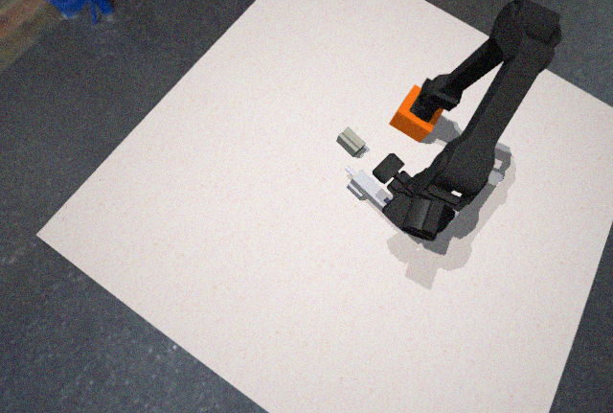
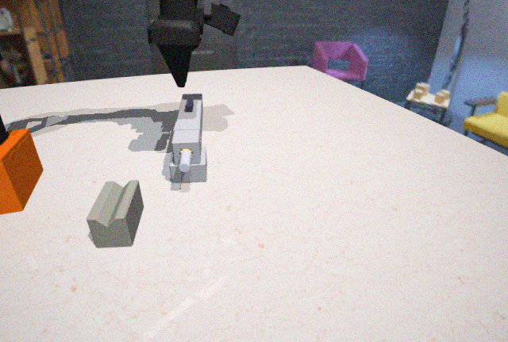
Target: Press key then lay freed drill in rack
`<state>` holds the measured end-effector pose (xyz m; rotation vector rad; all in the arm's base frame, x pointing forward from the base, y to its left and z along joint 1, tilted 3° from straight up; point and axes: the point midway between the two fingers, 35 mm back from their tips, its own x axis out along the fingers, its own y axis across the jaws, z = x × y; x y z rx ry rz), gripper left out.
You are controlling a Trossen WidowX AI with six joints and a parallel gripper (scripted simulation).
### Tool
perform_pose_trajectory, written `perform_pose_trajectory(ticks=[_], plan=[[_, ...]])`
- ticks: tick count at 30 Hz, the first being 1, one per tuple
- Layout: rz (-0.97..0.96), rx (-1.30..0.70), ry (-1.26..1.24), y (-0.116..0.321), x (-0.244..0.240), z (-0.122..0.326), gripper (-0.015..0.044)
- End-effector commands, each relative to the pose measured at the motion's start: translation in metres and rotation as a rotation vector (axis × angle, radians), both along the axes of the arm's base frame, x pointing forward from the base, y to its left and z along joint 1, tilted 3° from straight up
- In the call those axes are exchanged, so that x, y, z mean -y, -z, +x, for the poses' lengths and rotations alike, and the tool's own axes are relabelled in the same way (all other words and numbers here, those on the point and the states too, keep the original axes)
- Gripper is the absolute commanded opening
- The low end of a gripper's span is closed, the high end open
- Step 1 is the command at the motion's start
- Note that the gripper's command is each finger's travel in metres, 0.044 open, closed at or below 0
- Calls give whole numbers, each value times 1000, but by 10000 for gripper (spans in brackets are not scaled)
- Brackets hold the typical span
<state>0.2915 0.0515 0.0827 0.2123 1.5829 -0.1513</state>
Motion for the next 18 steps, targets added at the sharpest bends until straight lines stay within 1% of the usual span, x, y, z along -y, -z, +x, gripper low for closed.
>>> perform_pose_trajectory(ticks=[1, 4, 7, 8, 10, 18], plan=[[8, 39, 0, -45, 3, 10, 210], [8, 39, 0, -65, 5, 8, 289], [8, 39, 0, -65, 5, 8, 368], [6, 48, -5, -57, 6, 10, 394], [4, 51, -96, -49, 16, 11, 440], [-12, 69, -658, -6, 78, 10, 440]])
